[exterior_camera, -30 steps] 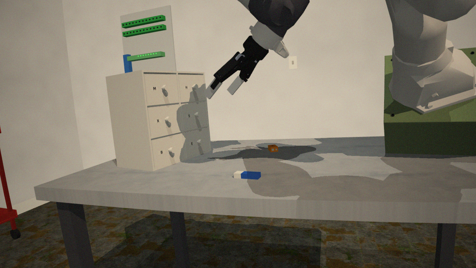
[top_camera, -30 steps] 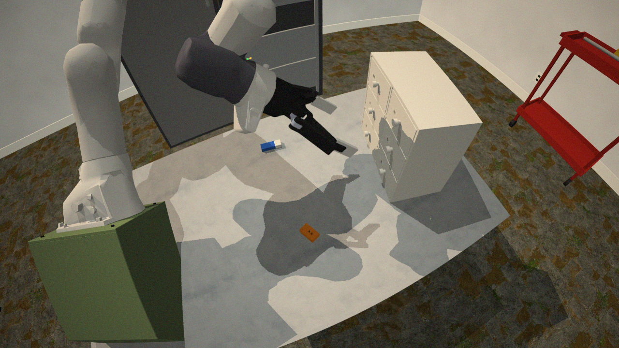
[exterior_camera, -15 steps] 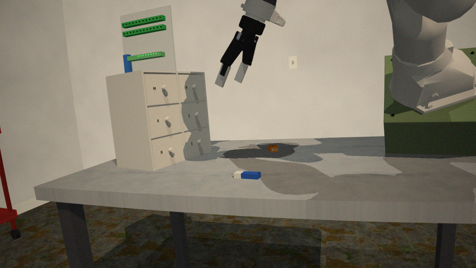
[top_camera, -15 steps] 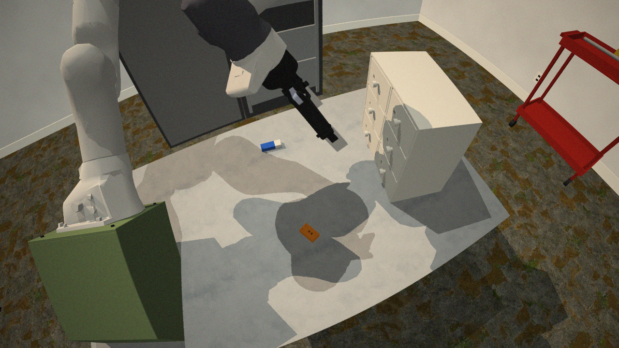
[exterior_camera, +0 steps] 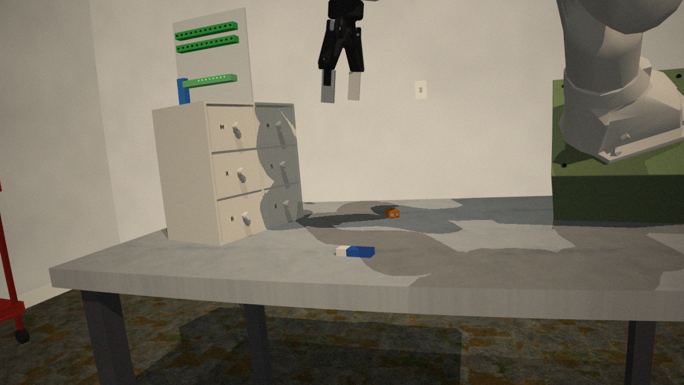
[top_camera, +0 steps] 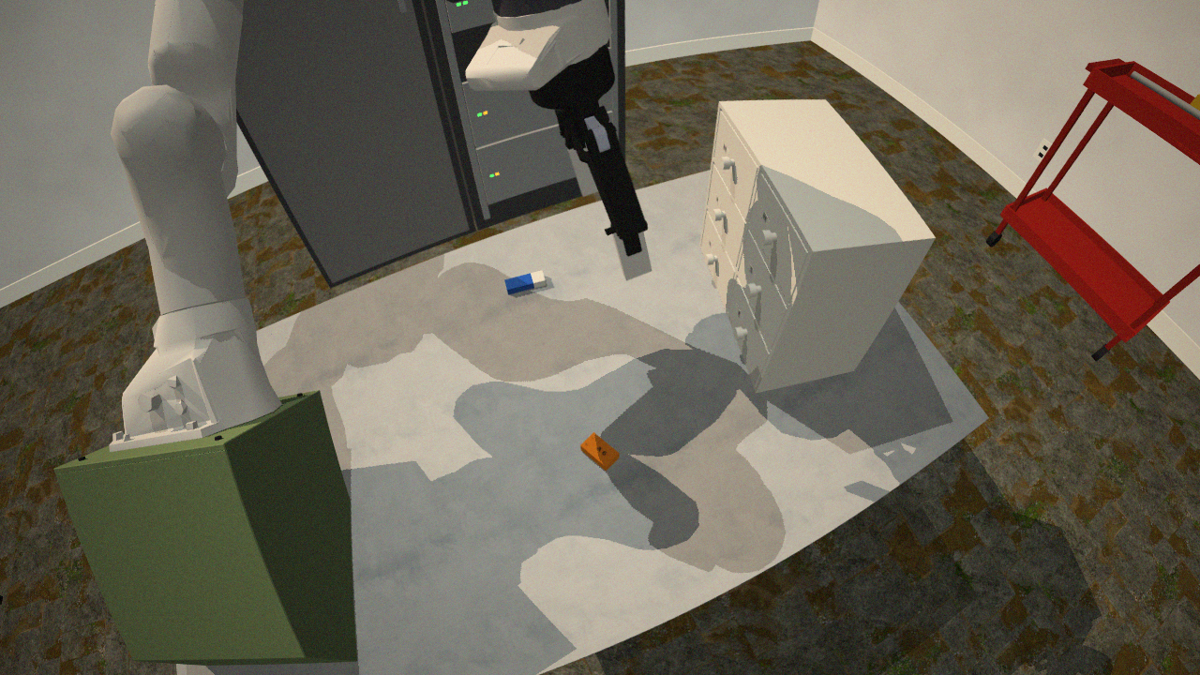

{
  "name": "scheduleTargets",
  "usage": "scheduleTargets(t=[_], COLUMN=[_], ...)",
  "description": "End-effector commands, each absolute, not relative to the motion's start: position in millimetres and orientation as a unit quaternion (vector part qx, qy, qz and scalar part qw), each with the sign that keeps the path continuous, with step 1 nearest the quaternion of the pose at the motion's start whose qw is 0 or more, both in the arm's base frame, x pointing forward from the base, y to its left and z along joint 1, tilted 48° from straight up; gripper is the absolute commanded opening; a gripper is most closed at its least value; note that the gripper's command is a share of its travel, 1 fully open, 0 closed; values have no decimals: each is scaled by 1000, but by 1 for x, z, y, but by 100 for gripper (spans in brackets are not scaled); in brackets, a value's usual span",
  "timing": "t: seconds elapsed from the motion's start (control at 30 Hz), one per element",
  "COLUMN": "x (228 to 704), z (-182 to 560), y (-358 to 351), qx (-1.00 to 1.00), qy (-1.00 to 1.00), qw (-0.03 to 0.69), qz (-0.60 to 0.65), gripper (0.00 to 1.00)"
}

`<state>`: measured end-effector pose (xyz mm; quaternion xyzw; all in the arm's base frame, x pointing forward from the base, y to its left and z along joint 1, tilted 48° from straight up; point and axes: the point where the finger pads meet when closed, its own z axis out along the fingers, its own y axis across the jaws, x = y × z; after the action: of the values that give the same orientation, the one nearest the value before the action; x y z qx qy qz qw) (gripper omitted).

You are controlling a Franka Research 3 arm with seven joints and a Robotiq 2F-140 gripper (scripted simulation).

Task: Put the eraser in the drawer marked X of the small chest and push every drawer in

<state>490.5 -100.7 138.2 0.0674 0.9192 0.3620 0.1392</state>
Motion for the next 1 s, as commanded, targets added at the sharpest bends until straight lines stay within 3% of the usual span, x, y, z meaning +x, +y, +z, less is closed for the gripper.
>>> scheduleTargets(t=[0.0,0.97], x=[474,470], z=[144,146], y=[-85,-87], qx=[102,95], qy=[907,908], qw=[52,36], qz=[406,407], gripper=[100,100])
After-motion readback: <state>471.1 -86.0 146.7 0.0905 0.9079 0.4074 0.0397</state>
